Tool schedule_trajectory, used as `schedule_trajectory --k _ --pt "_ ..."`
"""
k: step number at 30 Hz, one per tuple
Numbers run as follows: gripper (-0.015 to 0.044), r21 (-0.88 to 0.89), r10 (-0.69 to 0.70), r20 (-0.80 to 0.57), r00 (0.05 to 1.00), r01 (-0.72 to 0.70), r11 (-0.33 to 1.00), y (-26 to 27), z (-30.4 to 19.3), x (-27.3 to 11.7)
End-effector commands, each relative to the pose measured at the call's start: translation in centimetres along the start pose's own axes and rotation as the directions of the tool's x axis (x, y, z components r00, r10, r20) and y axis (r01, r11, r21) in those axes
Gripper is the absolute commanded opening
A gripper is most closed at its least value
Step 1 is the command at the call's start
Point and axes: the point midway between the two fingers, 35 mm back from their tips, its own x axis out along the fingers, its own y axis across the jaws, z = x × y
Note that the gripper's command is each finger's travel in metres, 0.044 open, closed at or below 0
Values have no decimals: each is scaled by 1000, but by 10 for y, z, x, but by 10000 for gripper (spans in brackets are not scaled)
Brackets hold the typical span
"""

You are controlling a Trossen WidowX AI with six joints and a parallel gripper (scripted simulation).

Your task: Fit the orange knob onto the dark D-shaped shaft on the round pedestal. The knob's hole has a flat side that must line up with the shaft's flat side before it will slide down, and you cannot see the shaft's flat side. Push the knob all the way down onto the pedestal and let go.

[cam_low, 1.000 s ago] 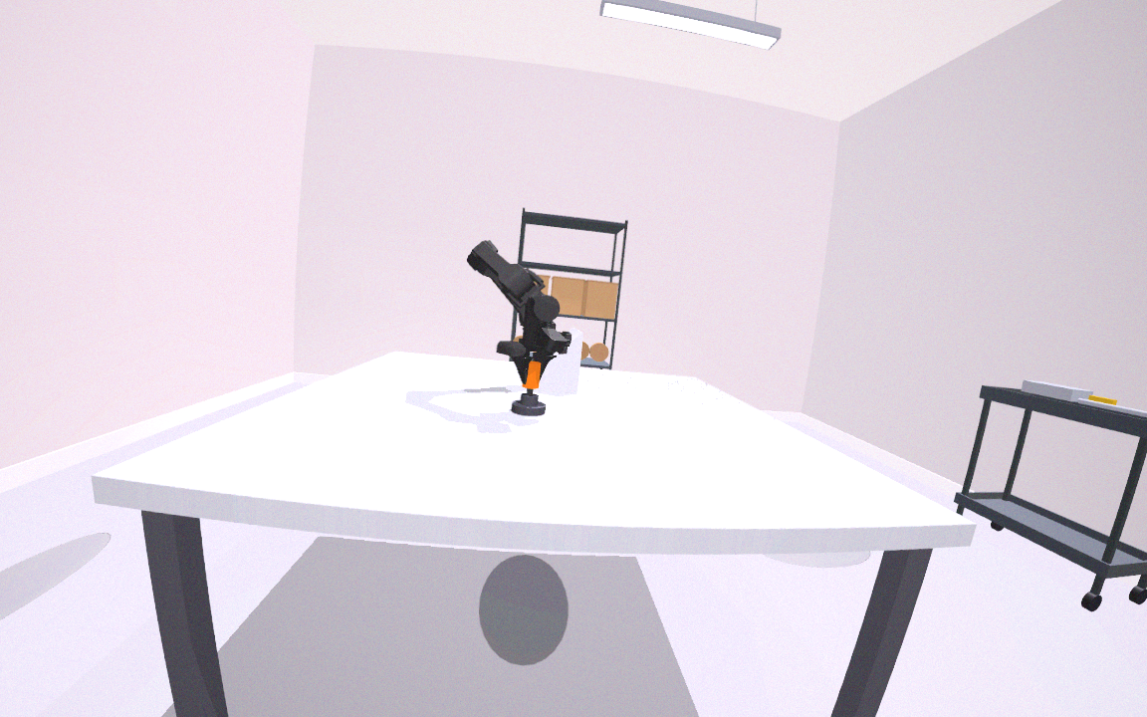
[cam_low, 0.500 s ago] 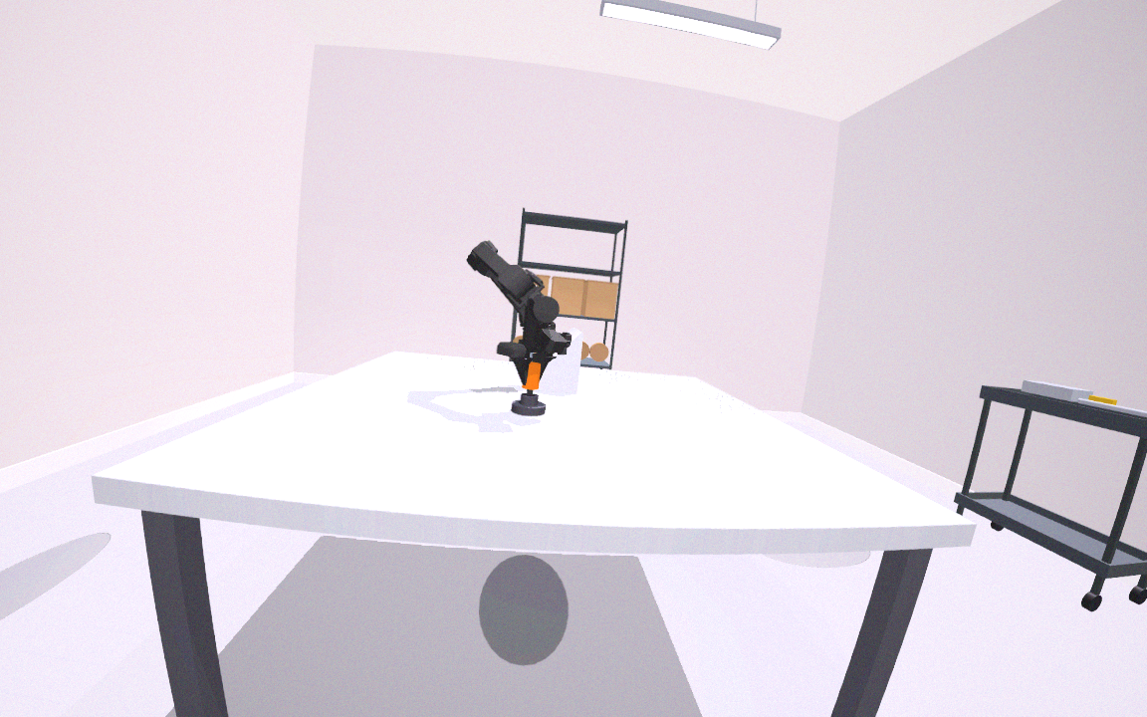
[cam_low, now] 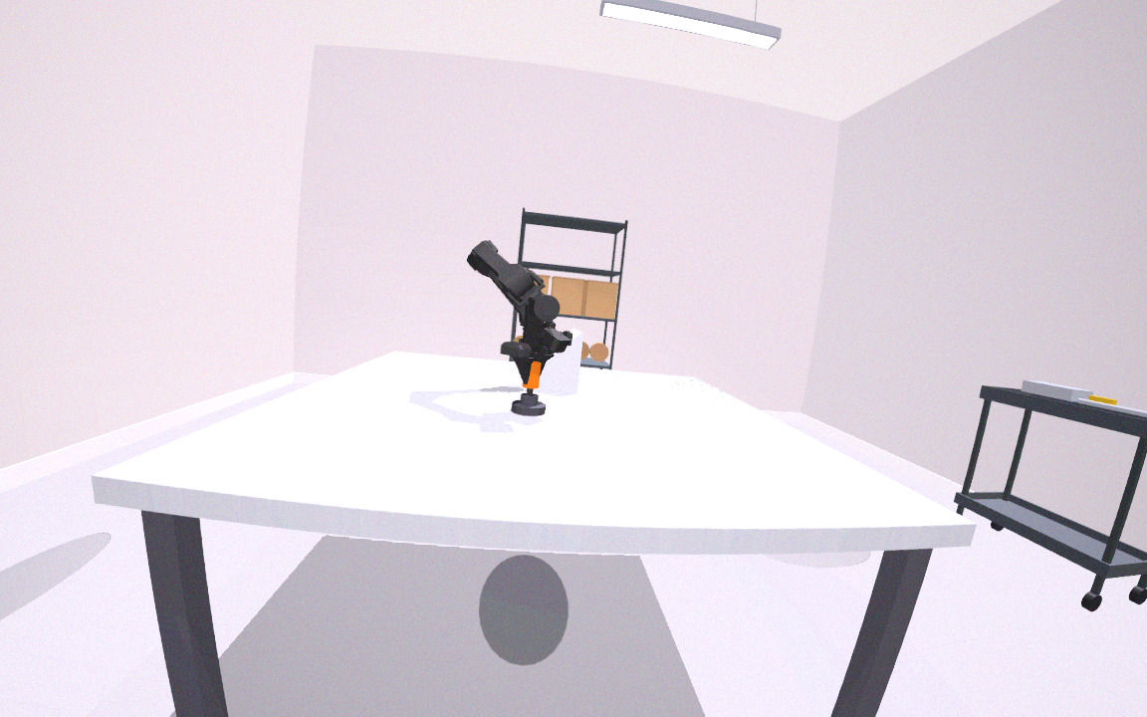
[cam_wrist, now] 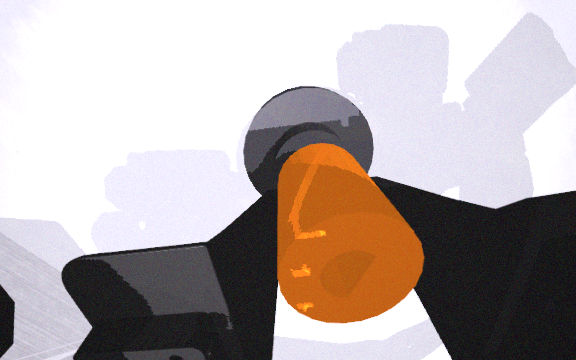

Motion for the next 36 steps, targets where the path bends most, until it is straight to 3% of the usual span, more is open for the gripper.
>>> schedule_trajectory --k 1,21,28,36 --pt "0 -29 -1 0 1000 1 1000 0 0 1" --pt "0 -29 -1 0 1000 1 1000 0 0 -1" --pt "0 -226 -1 0 1000 1 974 0 0 -1" --pt "0 -236 -1 0 1000 1 972 0 0 3"
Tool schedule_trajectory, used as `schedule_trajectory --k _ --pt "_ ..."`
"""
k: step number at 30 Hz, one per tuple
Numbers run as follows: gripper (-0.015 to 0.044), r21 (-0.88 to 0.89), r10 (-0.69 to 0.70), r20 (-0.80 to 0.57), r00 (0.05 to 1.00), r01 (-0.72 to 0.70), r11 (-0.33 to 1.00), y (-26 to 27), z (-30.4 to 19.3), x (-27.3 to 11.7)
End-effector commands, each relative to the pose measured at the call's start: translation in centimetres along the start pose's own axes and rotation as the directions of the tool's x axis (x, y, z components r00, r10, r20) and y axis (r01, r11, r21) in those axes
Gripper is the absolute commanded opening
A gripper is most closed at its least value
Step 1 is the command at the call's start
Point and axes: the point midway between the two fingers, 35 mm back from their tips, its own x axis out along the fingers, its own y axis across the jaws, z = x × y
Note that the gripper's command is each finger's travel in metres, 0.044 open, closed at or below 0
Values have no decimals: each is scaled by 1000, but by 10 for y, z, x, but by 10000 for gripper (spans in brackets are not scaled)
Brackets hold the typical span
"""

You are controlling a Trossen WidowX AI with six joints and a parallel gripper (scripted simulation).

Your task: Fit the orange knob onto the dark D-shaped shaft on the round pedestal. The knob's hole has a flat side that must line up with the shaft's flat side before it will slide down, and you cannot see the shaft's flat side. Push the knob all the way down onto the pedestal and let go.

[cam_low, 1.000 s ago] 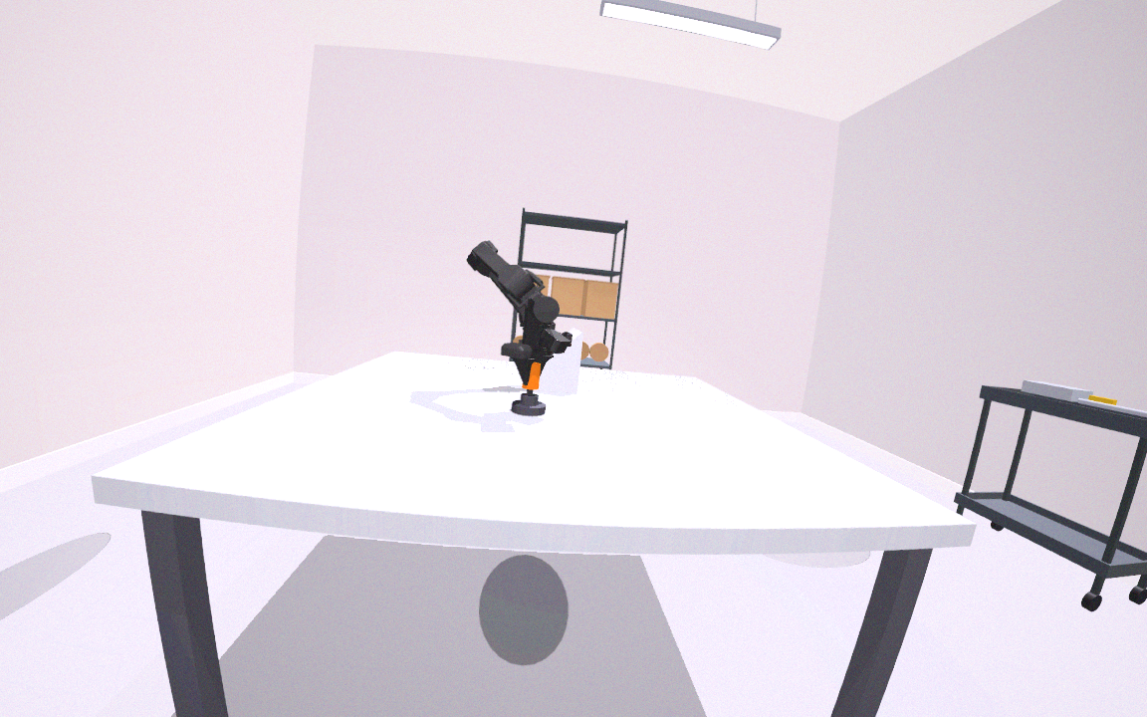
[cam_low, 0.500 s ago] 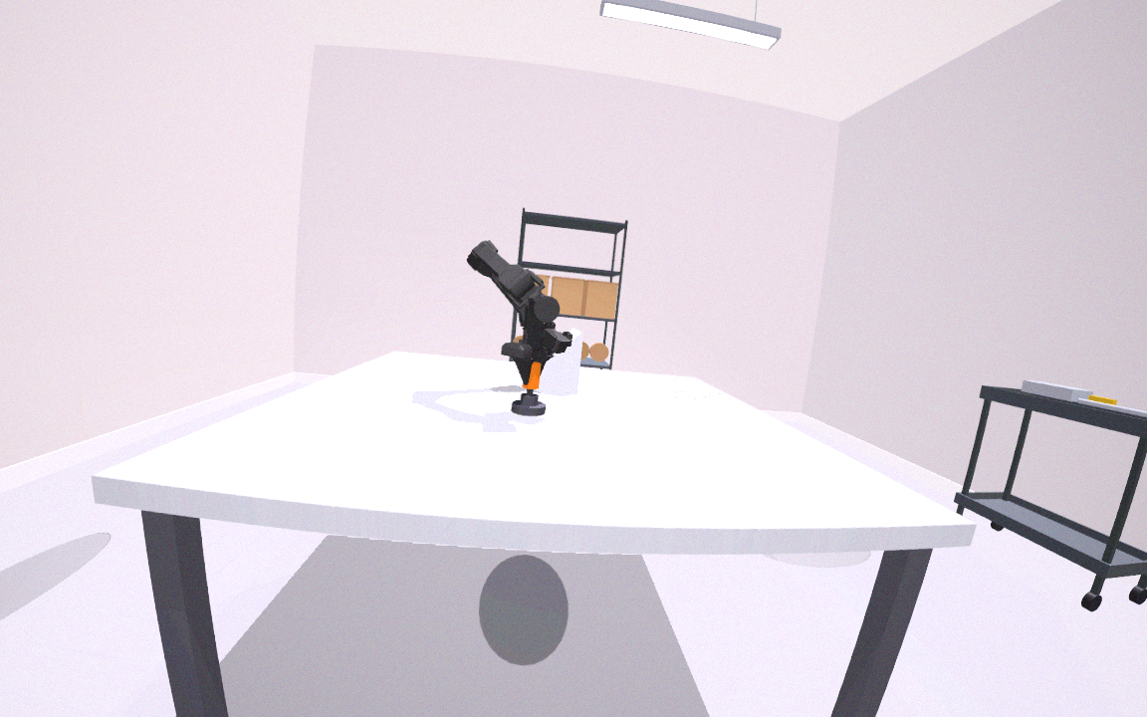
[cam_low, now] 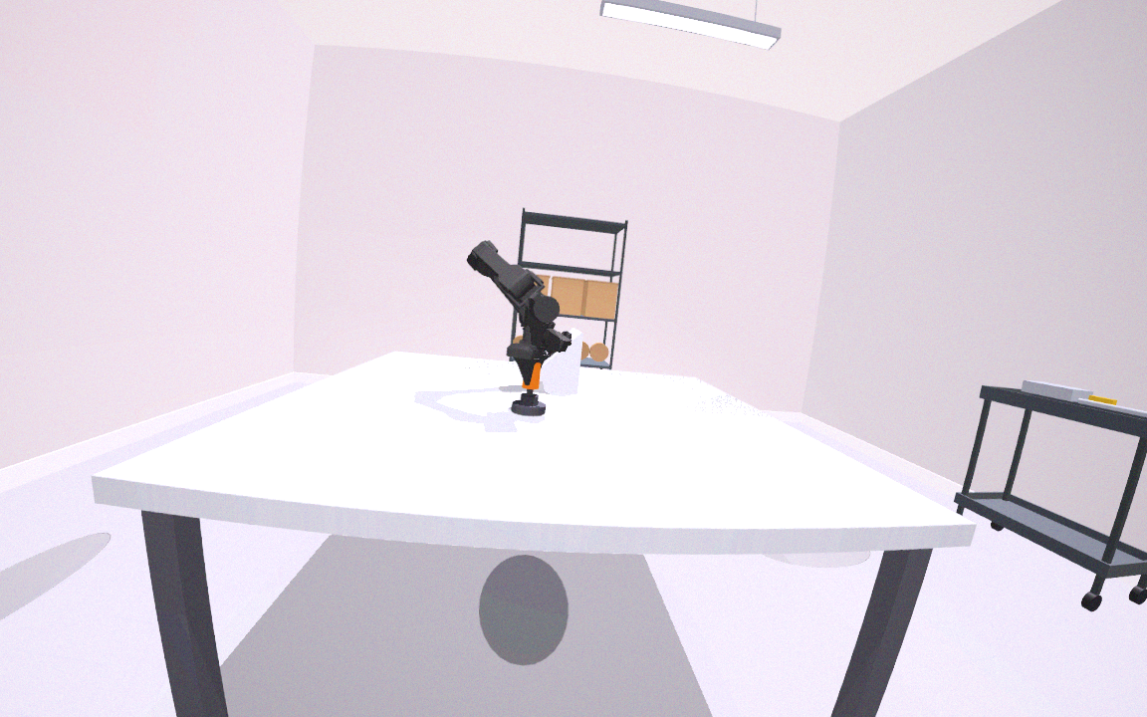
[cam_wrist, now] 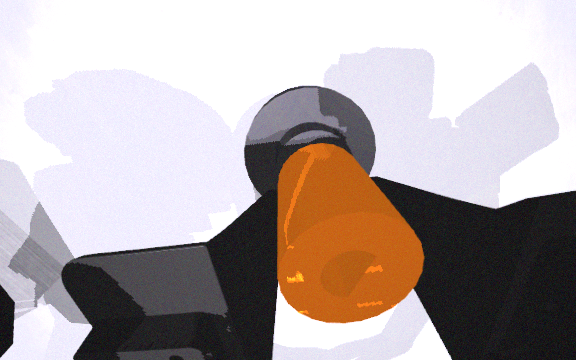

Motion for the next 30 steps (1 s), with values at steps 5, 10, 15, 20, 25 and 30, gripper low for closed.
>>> schedule_trajectory --k 5,10,15,20,25,30 --pt "0 -7 -3 0 1000 3 1000 -1 0 1" --pt "0 -7 -3 0 1000 3 1000 0 1 1" --pt "0 -7 -3 0 1000 3 1000 0 1 0" --pt "0 -16 -3 0 1000 3 1000 -1 0 -3" --pt "0 -174 -3 0 1000 3 985 -1 0 -3" --pt "0 -215 -3 0 1000 3 977 -1 0 -1"
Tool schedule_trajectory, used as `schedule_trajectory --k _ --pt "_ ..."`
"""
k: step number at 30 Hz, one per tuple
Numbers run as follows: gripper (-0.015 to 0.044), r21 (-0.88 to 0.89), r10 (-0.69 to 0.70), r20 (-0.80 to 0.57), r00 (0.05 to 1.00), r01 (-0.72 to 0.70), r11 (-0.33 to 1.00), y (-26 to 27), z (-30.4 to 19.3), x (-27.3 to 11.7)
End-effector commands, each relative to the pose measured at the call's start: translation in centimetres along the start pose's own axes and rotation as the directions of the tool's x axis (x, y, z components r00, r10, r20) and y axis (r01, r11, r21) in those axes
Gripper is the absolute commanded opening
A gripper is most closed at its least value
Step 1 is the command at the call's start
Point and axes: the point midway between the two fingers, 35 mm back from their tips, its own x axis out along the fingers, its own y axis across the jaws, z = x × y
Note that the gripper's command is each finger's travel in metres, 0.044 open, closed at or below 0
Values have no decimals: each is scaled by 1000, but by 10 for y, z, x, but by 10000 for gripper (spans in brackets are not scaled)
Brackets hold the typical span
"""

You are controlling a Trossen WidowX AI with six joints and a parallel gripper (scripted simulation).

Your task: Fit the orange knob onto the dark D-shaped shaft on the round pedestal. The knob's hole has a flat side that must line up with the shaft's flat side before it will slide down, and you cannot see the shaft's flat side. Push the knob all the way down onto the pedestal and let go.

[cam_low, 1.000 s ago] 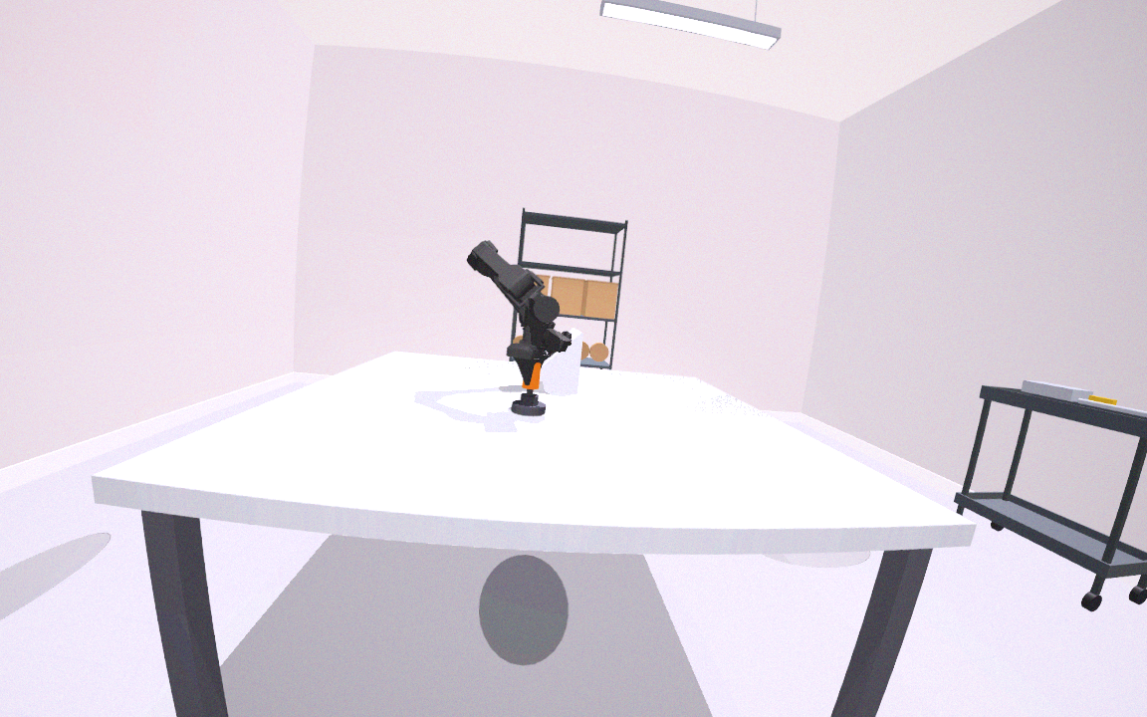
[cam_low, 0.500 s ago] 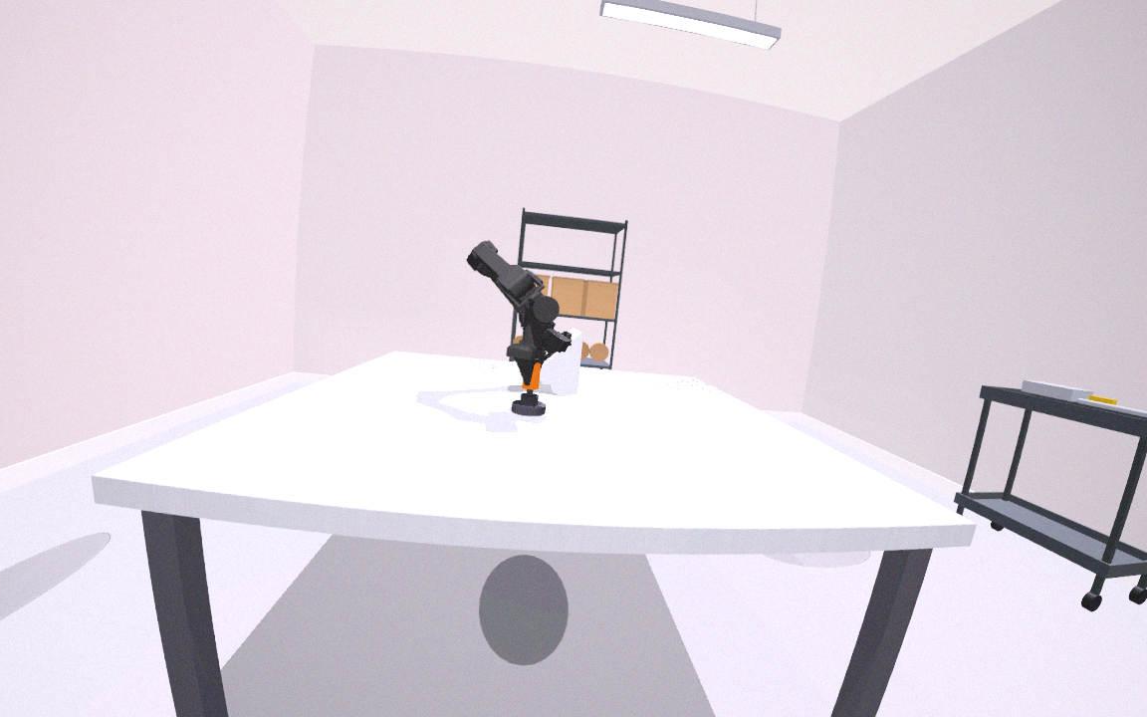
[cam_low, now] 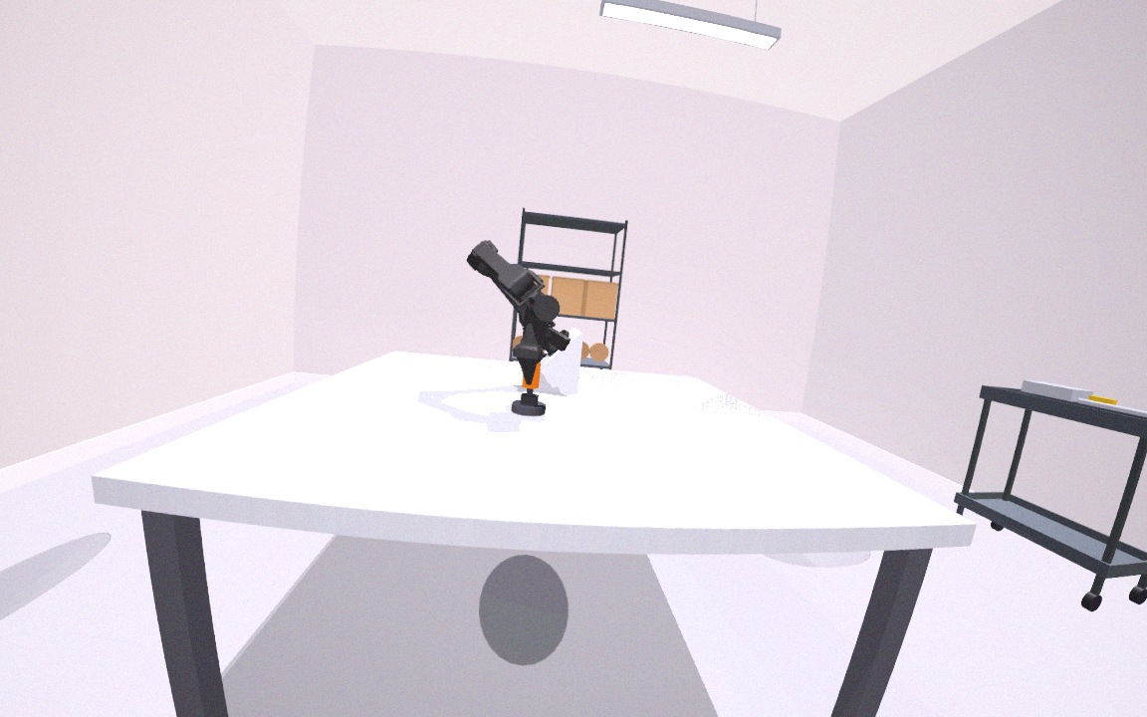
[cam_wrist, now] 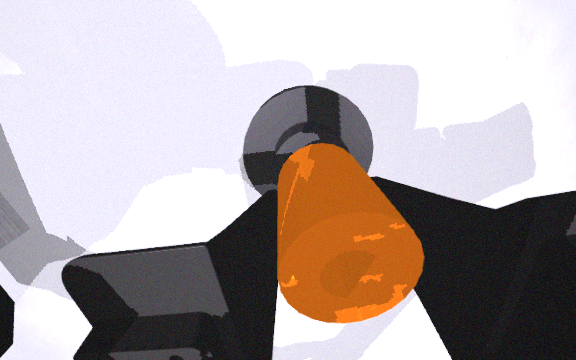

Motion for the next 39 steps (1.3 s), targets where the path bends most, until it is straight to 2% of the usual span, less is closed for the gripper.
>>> schedule_trajectory --k 1,21,28,39 --pt "0 -20 -2 0 1000 2 1000 0 0 1" --pt "0 -20 -2 0 1000 2 1000 0 0 -1" --pt "0 -217 -2 0 1000 2 976 -1 0 -1" --pt "0 -228 -2 0 1000 2 974 0 0 3"
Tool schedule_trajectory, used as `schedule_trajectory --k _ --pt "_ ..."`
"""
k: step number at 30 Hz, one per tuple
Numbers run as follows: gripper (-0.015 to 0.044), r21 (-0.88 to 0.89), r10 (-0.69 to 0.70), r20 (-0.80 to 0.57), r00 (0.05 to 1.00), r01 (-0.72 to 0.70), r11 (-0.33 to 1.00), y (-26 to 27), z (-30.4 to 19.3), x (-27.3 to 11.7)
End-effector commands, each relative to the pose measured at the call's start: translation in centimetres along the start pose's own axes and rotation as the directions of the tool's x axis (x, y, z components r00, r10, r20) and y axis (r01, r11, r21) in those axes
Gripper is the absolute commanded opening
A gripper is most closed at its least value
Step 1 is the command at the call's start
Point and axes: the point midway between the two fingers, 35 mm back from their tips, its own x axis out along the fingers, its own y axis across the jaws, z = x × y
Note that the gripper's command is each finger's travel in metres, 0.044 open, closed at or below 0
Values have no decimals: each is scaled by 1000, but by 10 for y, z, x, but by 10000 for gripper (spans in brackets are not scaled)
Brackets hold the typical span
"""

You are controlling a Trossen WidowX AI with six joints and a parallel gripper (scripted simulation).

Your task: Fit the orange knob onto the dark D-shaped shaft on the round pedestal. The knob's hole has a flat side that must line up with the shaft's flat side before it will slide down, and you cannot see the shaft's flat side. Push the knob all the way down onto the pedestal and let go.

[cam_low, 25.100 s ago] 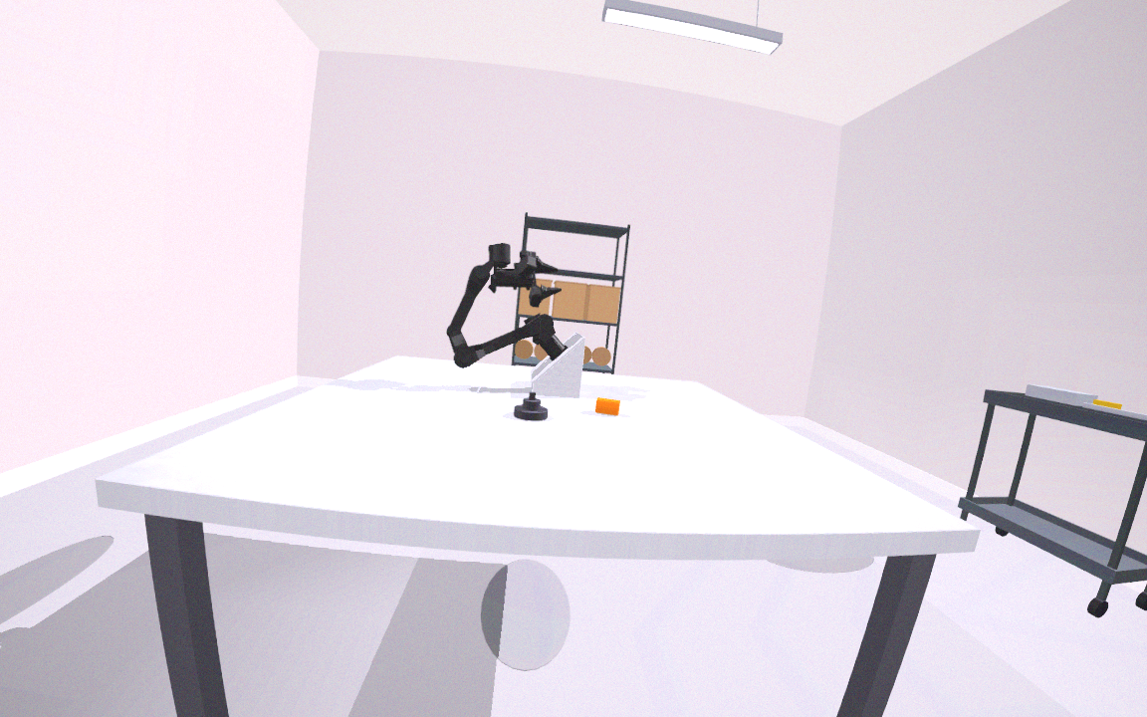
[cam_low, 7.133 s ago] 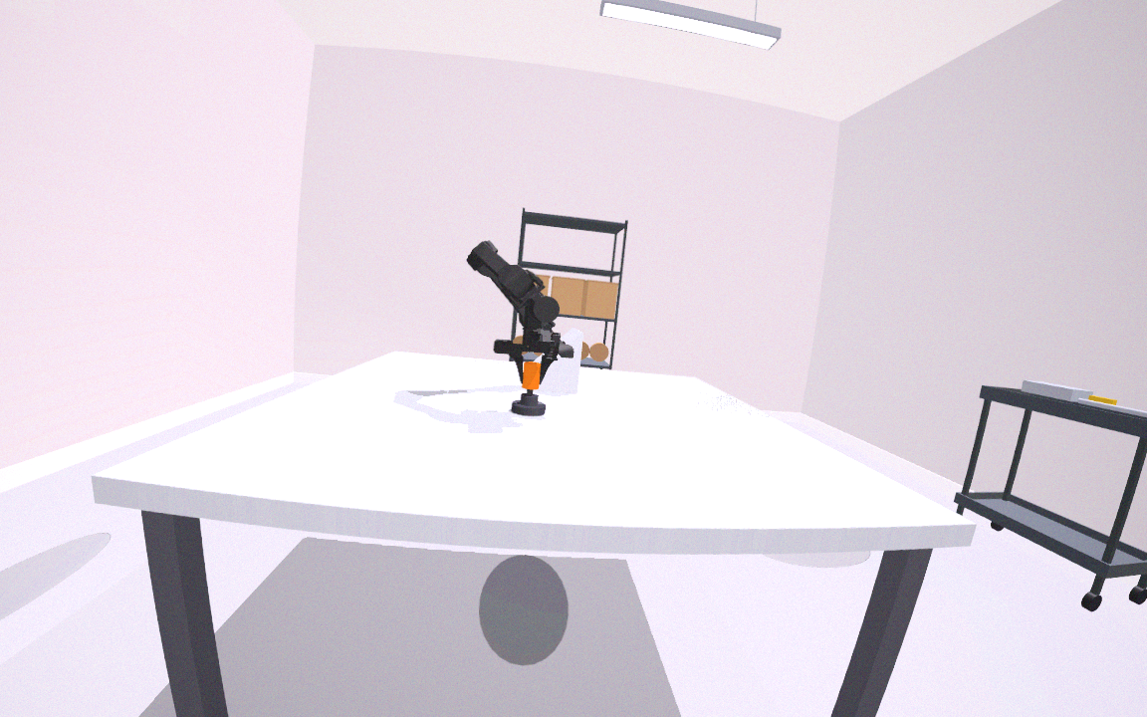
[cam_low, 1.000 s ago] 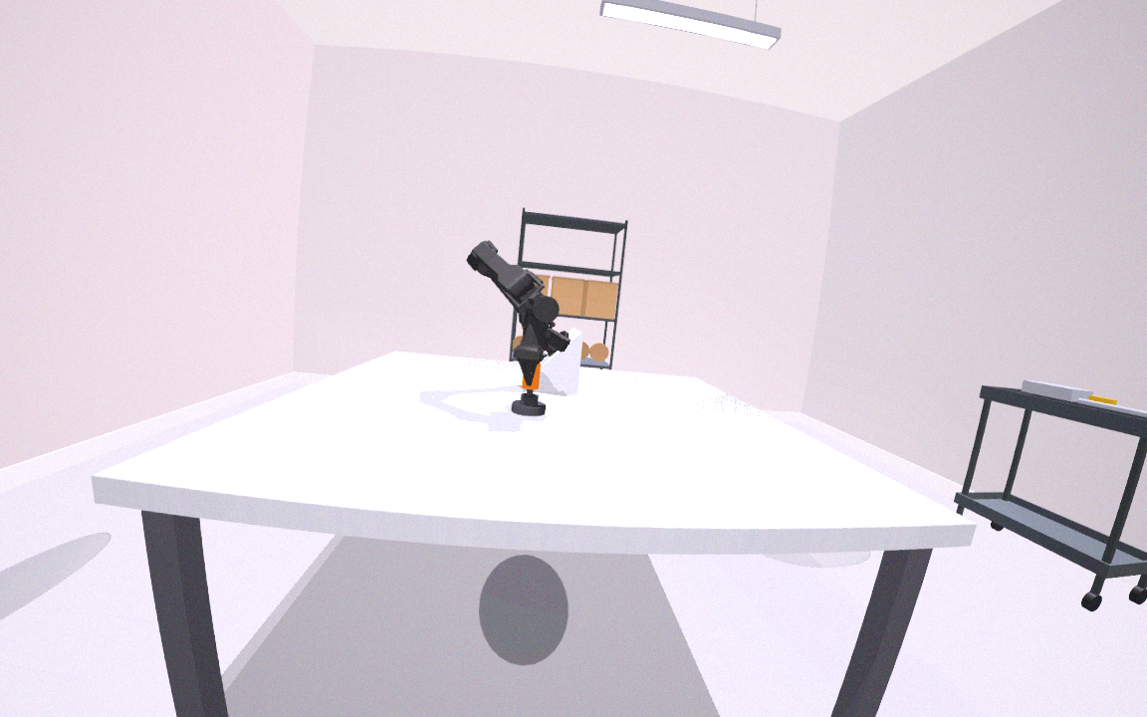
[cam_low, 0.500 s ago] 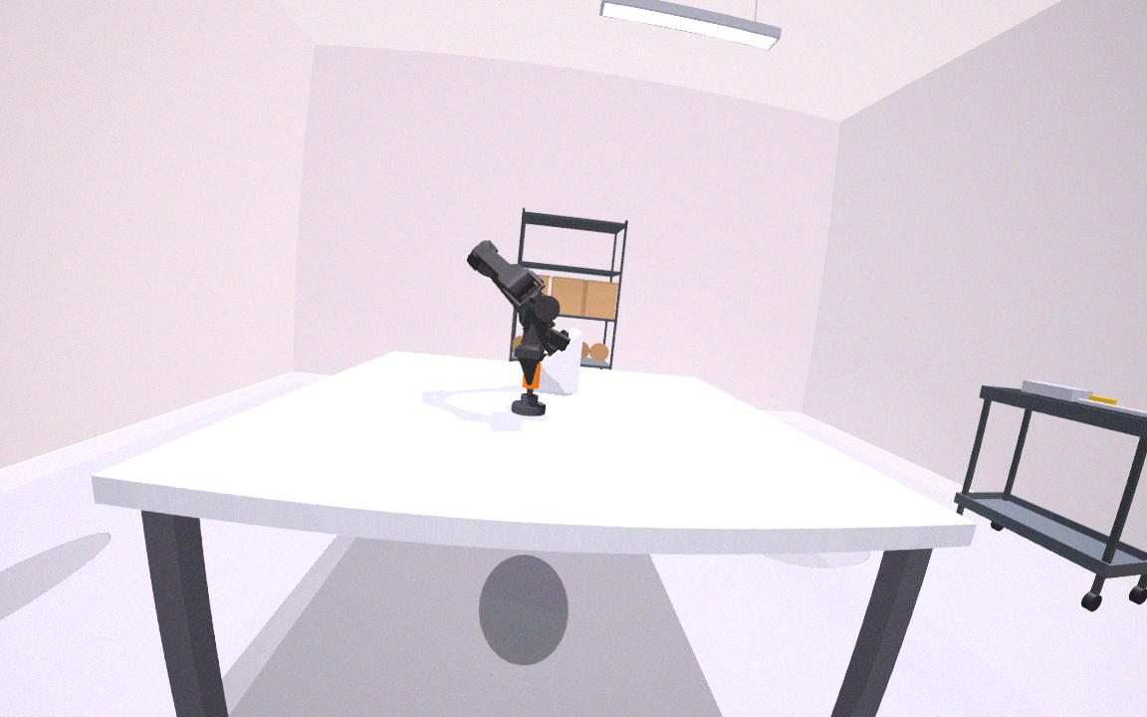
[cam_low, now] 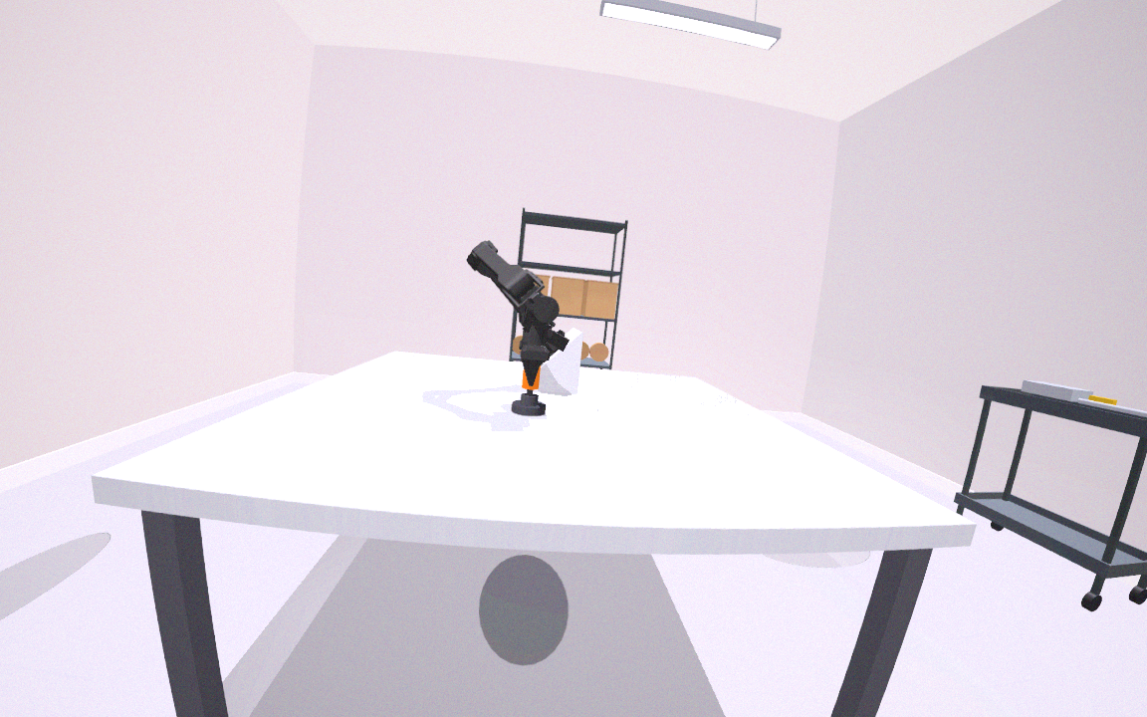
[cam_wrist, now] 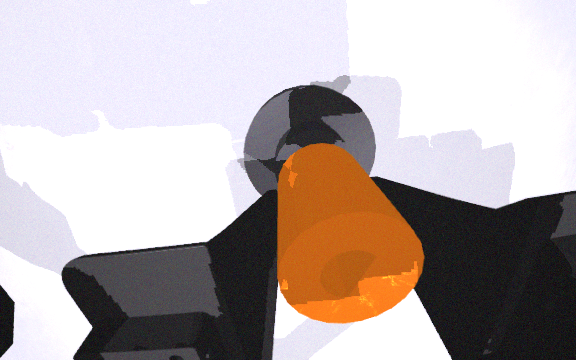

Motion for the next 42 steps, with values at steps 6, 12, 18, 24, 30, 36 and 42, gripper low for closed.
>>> schedule_trajectory --k 6,12,18,24,30,36,42 --pt "0 -4 -2 -1 1000 2 1000 0 1 1" --pt "0 -4 -2 -1 1000 2 1000 0 1 -3" --pt "0 -90 -2 -1 1000 2 996 -1 0 -4" --pt "0 -212 -2 -1 1000 2 977 -1 0 -2" --pt "0 -212 -2 -1 1000 2 977 0 0 0" --pt "0 -212 -2 -1 1000 2 977 -1 1 0" --pt "0 -212 -2 -1 1000 2 977 0 1 0"
